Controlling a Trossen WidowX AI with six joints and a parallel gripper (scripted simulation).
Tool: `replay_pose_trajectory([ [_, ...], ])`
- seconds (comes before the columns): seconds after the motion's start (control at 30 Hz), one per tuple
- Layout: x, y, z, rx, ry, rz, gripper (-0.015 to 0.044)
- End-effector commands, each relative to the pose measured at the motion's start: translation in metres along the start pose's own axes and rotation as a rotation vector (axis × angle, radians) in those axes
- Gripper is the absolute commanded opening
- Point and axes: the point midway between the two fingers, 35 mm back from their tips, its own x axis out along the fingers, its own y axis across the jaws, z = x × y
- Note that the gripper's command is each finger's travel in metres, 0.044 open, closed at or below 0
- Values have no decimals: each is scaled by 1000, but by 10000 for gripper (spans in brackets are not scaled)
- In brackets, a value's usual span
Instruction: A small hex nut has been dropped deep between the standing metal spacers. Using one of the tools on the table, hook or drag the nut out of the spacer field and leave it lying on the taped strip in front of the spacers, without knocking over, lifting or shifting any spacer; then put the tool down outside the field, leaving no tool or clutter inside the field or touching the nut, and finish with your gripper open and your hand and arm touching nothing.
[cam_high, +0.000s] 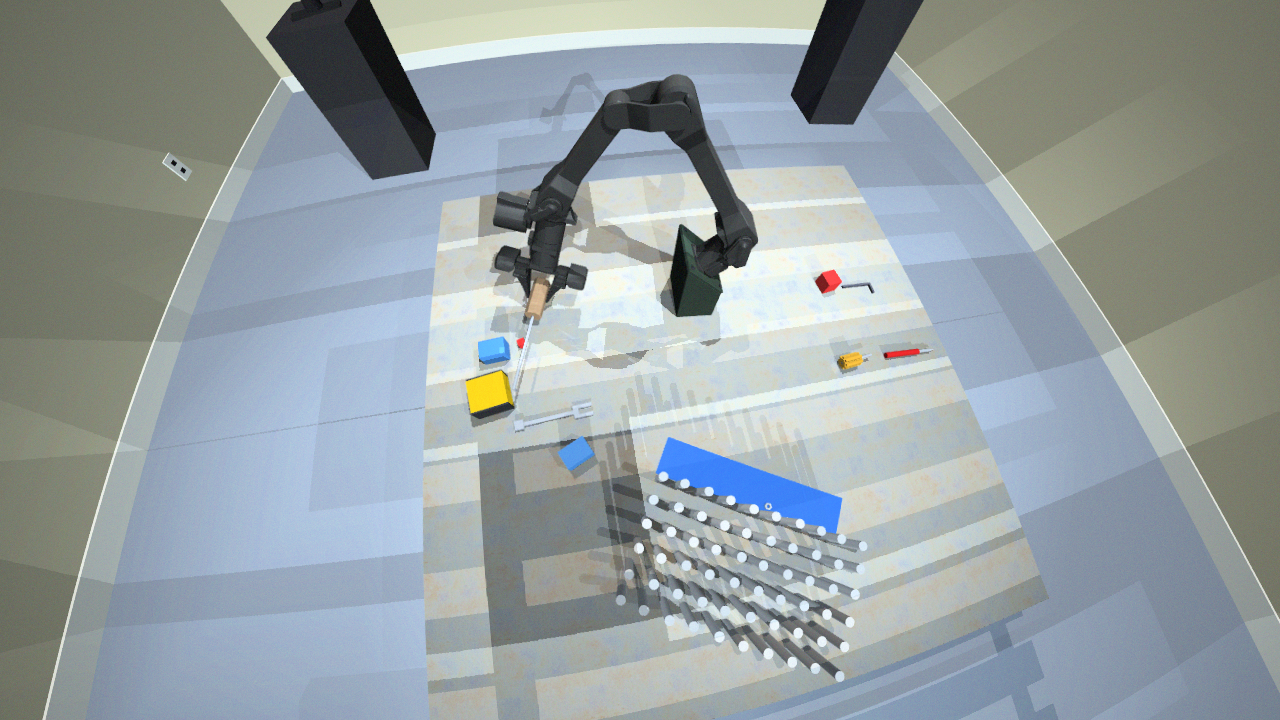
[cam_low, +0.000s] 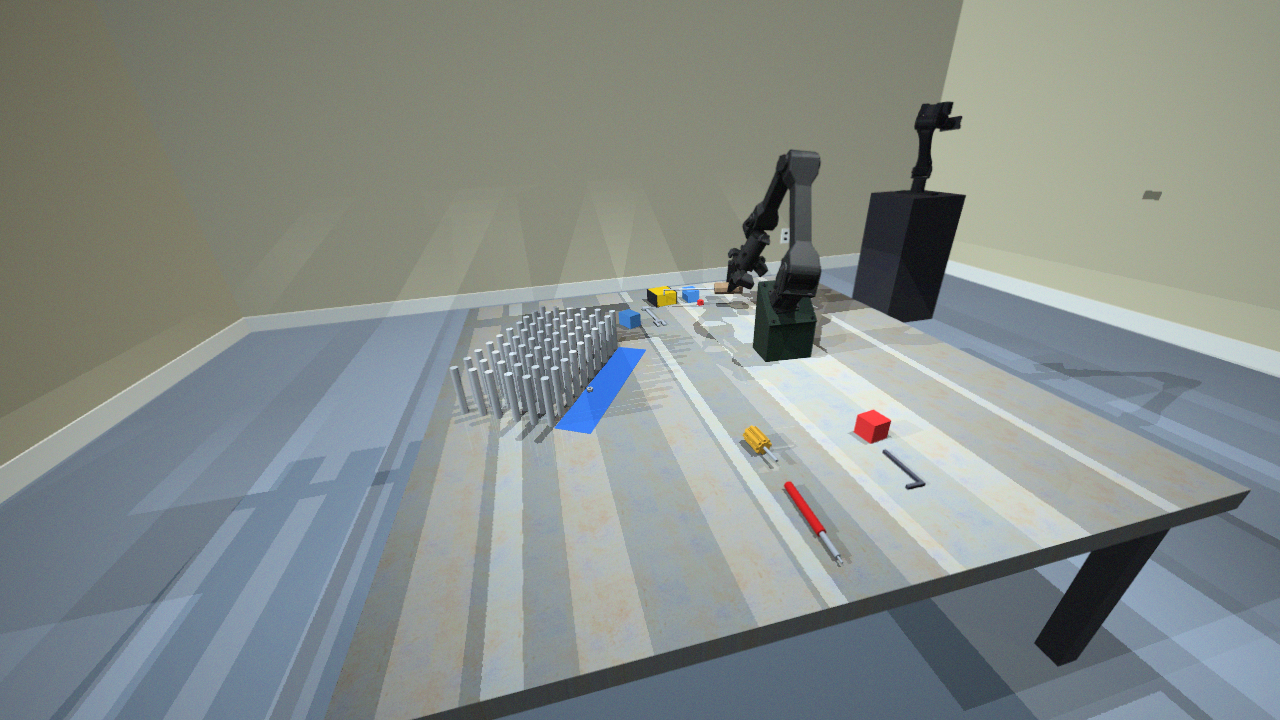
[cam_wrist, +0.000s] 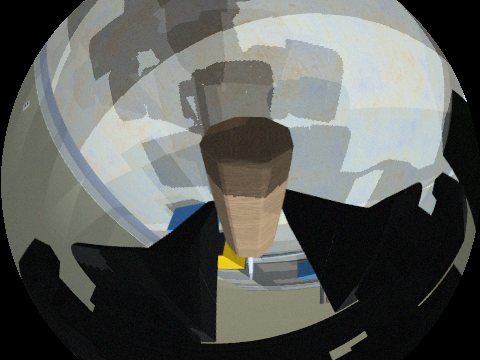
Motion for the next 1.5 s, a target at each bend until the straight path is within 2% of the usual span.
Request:
replay_pose_trajectory([
  [0.0,4,-2,2,-2,1,1,0],
  [1.2,39,-22,17,-1,0,0,0],
  [1.47,36,-20,16,1,-1,-1,210],
])
